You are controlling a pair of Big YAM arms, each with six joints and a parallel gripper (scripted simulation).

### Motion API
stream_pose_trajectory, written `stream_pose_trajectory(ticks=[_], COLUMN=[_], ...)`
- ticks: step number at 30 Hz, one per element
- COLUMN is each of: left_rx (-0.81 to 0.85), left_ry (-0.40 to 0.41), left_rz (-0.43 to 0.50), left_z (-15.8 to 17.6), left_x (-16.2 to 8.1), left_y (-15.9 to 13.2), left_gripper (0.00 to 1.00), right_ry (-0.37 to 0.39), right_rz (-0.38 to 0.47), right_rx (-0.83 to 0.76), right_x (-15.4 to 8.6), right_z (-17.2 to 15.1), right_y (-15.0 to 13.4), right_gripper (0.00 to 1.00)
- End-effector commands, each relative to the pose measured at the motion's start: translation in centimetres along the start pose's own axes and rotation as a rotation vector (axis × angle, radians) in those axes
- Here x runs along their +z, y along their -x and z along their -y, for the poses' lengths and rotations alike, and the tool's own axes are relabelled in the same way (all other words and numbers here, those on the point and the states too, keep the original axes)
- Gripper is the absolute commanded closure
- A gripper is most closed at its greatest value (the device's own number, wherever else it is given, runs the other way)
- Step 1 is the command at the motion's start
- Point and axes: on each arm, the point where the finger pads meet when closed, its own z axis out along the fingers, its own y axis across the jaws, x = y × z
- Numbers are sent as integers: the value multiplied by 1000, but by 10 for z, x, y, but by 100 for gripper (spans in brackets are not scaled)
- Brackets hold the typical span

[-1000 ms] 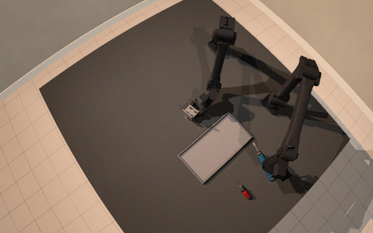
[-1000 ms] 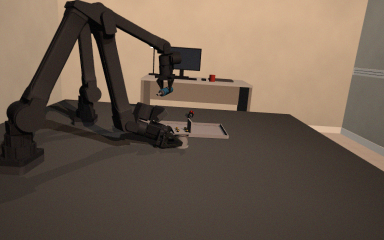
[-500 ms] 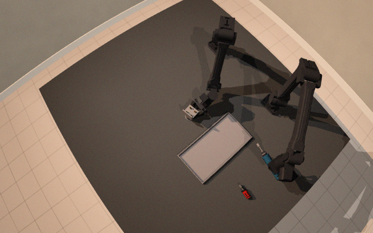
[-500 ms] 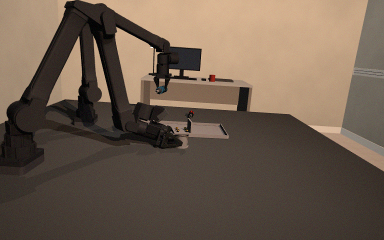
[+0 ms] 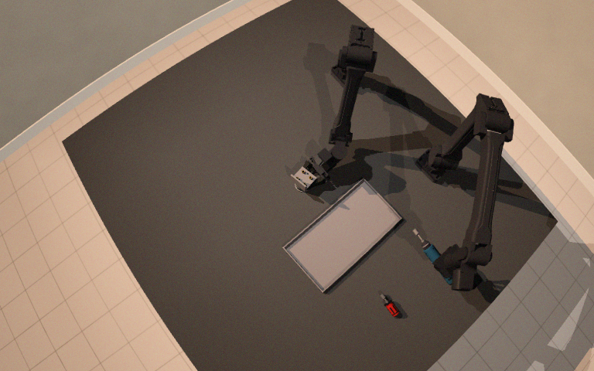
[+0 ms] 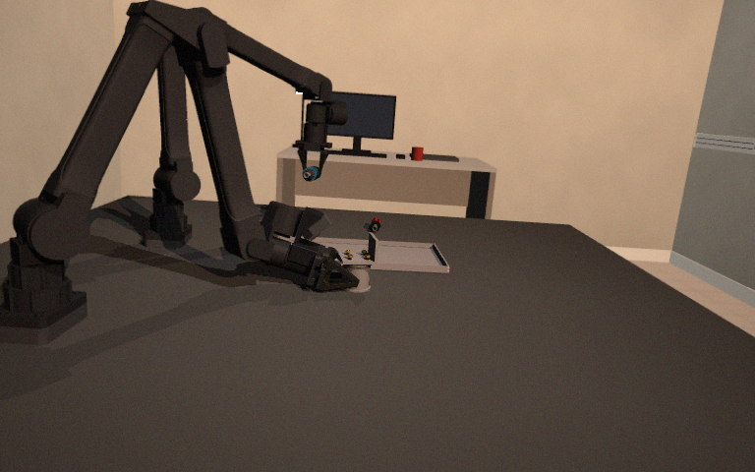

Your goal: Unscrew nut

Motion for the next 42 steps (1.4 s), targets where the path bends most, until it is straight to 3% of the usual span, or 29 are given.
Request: stream_pose_trajectory(ticks=[1, 42], left_rx=[-14, -11], left_ry=[-77, -89], left_rz=[69, 81], left_z=[19, 21], left_x=[-47, -56], left_y=[17, 21], left_gripper=[58, 58], right_ry=[4, 4], right_rz=[19, 19], right_rx=[18, 18], right_x=[3, 3], right_z=[-4, -4], right_y=[10, 10], right_gripper=[41, 41])
